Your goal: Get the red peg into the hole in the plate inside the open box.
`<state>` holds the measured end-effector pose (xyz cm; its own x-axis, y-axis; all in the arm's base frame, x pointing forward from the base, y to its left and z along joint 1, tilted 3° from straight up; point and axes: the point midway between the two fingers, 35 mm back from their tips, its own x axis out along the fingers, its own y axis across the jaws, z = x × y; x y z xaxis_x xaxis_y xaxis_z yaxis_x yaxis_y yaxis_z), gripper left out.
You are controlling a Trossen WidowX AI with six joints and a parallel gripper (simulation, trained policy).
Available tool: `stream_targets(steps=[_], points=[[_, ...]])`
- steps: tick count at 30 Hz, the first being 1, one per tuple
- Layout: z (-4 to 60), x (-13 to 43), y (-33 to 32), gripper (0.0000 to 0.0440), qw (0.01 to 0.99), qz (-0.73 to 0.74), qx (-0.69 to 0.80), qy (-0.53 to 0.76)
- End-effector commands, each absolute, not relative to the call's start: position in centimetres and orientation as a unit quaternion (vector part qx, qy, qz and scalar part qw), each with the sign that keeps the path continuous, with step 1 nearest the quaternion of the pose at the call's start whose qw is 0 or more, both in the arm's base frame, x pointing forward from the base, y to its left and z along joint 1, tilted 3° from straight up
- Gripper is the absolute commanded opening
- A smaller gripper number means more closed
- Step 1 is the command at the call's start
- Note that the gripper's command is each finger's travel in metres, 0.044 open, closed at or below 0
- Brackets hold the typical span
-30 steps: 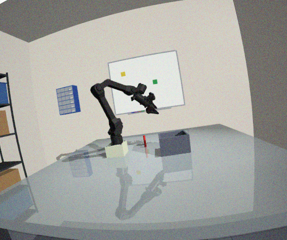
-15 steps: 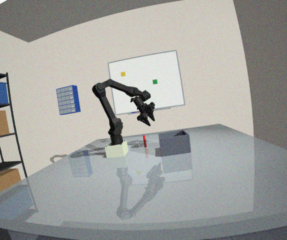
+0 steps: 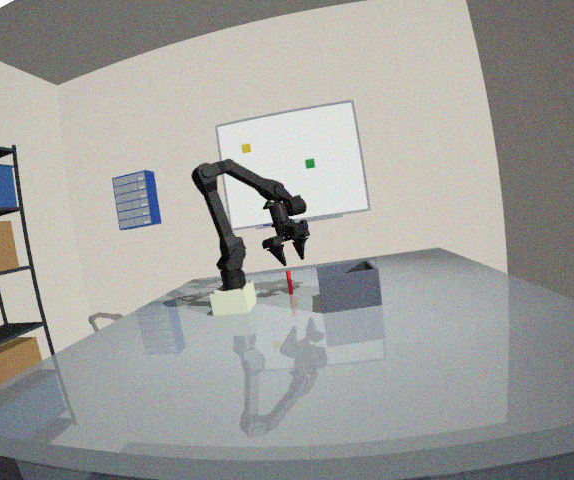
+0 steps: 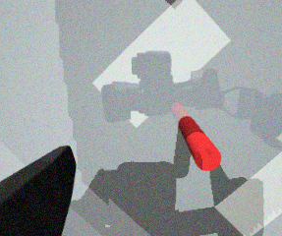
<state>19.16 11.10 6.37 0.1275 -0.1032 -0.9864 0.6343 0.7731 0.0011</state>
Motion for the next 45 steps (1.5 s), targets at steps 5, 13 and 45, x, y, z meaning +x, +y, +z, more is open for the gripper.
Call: stream_targets(steps=[5,13,45], points=[[3.3,18.0,10.4,0.0439,0.689,-0.304,0.232,0.616],[0.0,17.7,10.5,0.0440,0.681,-0.317,0.263,0.606],[0.3,19.4,10.3,0.0000,0.674,-0.313,0.287,0.604]])
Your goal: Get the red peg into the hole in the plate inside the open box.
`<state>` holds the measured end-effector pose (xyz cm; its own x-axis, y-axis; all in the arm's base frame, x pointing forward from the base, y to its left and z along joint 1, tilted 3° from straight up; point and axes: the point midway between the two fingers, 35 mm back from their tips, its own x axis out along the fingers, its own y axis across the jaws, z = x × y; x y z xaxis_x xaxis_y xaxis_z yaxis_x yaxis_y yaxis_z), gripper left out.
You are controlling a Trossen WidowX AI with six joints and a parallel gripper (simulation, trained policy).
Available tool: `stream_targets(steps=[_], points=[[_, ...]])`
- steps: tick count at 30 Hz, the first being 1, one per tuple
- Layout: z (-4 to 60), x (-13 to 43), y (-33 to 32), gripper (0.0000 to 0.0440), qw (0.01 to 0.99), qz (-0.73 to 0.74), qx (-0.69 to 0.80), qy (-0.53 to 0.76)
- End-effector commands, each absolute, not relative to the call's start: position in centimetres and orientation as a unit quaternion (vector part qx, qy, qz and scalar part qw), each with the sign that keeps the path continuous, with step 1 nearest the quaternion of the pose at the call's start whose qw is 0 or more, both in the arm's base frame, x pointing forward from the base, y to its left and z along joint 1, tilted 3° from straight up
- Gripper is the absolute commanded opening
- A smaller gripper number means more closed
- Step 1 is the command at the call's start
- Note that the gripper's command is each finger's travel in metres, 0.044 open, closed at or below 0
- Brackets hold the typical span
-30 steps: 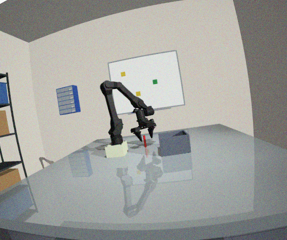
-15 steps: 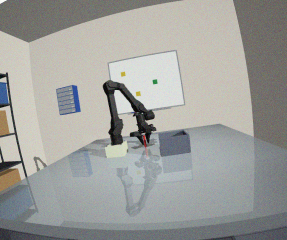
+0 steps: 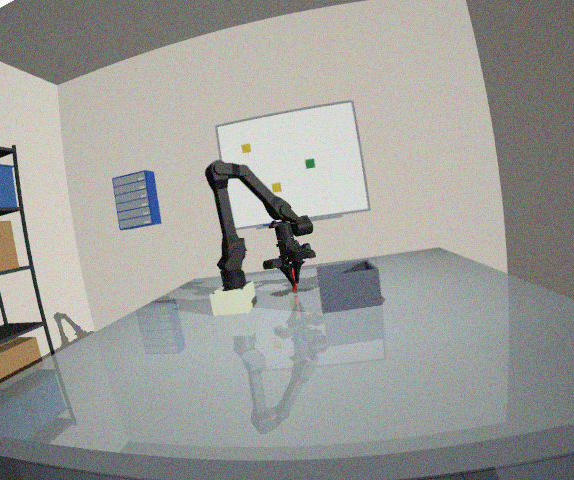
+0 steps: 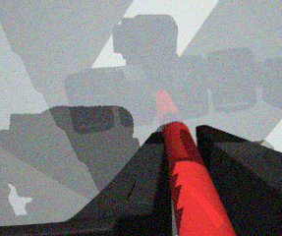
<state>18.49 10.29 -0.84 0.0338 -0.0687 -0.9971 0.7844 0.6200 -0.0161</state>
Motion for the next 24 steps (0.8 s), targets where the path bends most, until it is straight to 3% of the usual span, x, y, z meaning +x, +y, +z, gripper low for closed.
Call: stream_targets(steps=[1,24], points=[[0.6,19.6,10.2,0.0000,0.679,-0.311,0.284,0.602],[9.3,26.3,6.7,0.0000,0.750,-0.294,0.249,0.538]])
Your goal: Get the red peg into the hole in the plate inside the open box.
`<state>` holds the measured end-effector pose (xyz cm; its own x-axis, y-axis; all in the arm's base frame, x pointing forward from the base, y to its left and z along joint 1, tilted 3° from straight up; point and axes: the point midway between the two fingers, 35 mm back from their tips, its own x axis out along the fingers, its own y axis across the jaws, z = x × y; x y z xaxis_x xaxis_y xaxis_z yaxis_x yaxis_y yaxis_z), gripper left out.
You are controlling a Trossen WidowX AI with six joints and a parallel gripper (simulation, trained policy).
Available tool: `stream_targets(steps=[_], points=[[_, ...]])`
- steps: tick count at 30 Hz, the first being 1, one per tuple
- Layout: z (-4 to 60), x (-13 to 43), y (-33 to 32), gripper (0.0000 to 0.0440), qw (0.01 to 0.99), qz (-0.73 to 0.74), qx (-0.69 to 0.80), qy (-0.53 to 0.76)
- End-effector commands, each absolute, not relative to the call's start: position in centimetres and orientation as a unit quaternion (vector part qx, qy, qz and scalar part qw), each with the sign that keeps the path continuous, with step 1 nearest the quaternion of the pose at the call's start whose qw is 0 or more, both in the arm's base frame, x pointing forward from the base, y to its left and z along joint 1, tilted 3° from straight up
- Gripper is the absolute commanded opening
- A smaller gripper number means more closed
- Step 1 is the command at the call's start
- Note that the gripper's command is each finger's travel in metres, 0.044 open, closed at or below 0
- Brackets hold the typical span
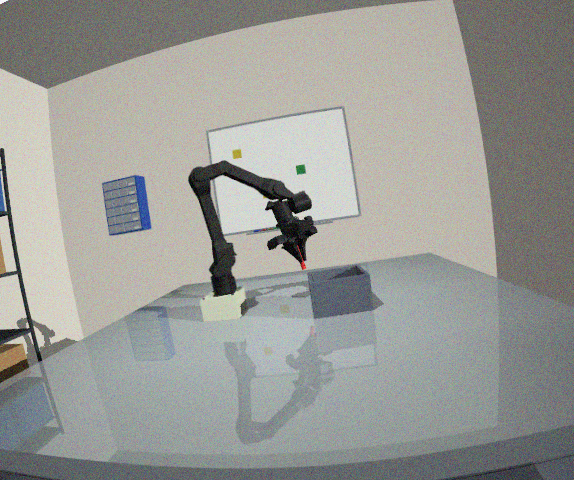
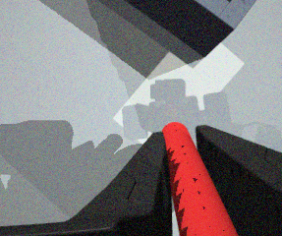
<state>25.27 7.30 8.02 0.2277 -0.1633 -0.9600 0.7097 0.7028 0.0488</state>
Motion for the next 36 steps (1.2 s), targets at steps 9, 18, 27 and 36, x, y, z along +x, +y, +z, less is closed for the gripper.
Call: stream_targets(steps=[9,18,27,36], points=[[10.3,28.4,3.4,0.0000,0.746,-0.315,0.260,0.526],[10.3,30.1,0.2,0.0000,0.738,-0.336,0.278,0.515],[9.7,31.8,-2.8,0.0000,0.729,-0.355,0.298,0.504],[8.5,33.2,-5.4,0.0006,0.716,-0.369,0.317,0.501]])
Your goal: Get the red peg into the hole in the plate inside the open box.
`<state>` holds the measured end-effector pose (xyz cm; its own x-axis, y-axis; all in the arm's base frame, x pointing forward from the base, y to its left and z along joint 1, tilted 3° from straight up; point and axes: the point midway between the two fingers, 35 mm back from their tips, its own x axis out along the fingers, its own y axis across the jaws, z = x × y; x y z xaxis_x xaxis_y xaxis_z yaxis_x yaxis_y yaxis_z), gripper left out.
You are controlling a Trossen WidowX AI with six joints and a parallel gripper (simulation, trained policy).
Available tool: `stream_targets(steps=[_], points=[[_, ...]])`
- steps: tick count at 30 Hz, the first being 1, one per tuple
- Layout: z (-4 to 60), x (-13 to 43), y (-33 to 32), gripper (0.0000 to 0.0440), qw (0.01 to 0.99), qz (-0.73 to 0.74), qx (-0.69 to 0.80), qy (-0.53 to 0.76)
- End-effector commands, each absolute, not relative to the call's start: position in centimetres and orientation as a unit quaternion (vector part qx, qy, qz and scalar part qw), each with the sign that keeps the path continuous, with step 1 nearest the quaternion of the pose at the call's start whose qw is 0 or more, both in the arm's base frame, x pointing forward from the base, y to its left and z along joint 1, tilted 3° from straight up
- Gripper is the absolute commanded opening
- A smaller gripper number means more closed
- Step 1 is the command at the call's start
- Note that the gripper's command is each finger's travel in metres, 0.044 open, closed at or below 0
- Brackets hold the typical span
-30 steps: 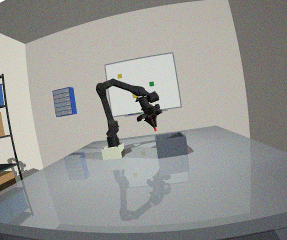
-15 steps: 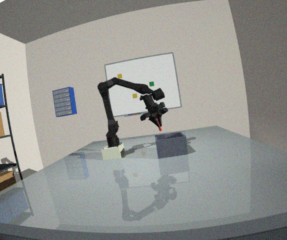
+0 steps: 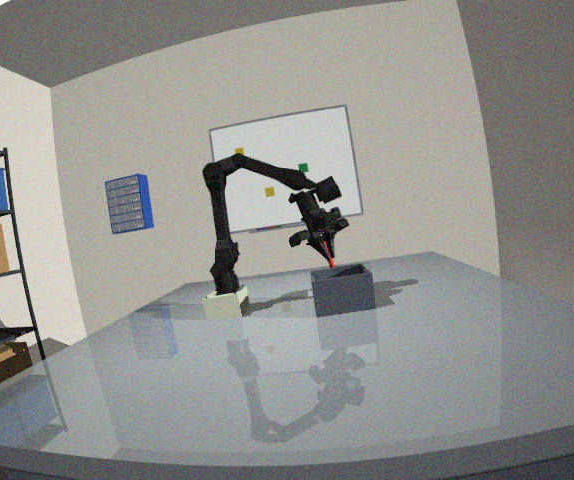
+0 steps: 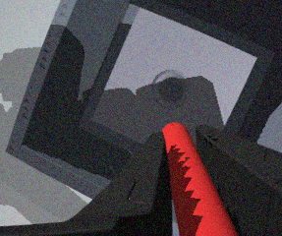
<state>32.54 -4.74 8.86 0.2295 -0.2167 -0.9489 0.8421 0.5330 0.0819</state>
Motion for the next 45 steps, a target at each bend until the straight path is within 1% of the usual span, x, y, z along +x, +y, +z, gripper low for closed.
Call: stream_targets(steps=[1,10,12,17,19,22,24,33,34,45], points=[[8.3,33.3,-5.6,0.0006,0.714,-0.370,0.319,0.502],[5.7,34.0,-6.8,0.0008,0.697,-0.374,0.328,0.516],[5.0,34.1,-7.0,0.0026,0.694,-0.375,0.326,0.522],[3.6,34.1,-7.4,0.0137,0.688,-0.373,0.315,0.537],[3.2,34.2,-7.5,0.0148,0.685,-0.373,0.308,0.544],[3.1,35.1,-8.0,0.0226,0.688,-0.372,0.305,0.542],[3.2,35.7,-8.4,0.0270,0.692,-0.371,0.302,0.541],[3.7,38.2,-10.3,0.0430,0.707,-0.369,0.285,0.531],[3.8,38.5,-10.5,0.0440,0.711,-0.369,0.284,0.527],[5.6,40.8,-14.0,0.0440,0.735,-0.386,0.281,0.481]])
